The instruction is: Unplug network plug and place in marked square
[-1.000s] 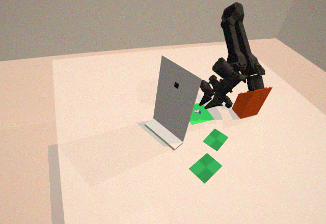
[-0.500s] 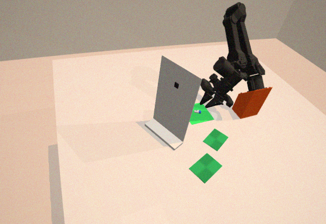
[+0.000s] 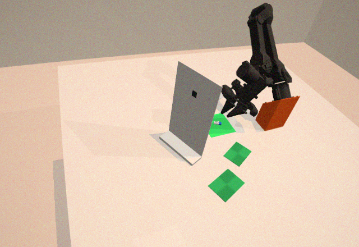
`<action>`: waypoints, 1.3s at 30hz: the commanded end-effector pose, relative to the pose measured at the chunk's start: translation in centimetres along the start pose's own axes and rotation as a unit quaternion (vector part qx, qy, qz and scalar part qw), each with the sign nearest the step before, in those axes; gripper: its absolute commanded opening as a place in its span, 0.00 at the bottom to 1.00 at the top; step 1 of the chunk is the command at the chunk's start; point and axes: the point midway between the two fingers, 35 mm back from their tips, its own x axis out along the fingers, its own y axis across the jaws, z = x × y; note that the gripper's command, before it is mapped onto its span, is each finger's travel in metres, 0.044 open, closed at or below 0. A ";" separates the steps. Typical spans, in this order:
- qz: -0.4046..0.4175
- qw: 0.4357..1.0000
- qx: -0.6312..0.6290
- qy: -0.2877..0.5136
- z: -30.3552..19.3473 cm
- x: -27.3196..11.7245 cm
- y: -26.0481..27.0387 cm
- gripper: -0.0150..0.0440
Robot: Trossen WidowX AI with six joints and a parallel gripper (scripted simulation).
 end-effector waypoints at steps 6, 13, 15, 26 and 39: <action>0.002 1.000 0.004 -0.003 0.1 -0.6 0.5 0.52; 0.003 1.000 0.003 -0.004 0.1 -1.0 0.8 0.52; 0.003 1.000 0.003 -0.004 0.1 -1.2 0.8 0.52; 0.005 1.000 0.002 -0.006 0.3 -1.9 1.2 0.52; 0.008 1.000 0.001 -0.008 0.6 -2.9 1.6 0.52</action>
